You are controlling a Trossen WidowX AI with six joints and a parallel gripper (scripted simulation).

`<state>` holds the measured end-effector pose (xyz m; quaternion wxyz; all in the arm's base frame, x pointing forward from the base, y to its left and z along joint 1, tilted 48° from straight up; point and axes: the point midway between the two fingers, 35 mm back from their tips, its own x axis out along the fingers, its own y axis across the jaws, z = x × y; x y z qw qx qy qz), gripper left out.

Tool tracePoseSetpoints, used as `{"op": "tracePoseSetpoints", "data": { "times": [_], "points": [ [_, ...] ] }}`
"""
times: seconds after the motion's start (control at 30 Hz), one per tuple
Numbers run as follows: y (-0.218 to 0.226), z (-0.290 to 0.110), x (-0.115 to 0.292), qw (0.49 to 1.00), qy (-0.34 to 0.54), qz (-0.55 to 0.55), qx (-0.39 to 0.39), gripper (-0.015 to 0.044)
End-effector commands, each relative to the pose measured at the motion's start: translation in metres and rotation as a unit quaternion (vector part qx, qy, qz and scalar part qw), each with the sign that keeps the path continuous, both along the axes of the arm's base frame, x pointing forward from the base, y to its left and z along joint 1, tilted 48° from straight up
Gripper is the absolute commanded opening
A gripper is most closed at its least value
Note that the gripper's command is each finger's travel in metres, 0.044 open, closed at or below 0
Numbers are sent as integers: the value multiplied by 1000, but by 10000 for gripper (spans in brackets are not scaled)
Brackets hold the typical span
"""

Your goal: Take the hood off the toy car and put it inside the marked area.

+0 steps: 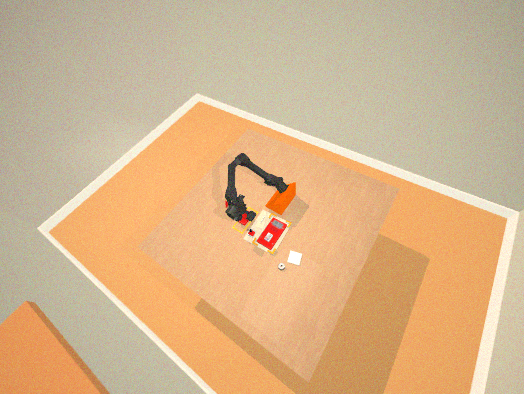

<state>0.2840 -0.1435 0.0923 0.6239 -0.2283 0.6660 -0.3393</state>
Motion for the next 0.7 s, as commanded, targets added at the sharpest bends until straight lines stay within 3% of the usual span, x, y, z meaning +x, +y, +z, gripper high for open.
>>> {"op": "tracePoseSetpoints", "data": {
  "times": [0.0,0.67],
  "points": [
    [-4,-2,-1,1000,2,1,-3,0],
    [-12,-9,-4,1000,2,0,-4,0]
  ]
}}
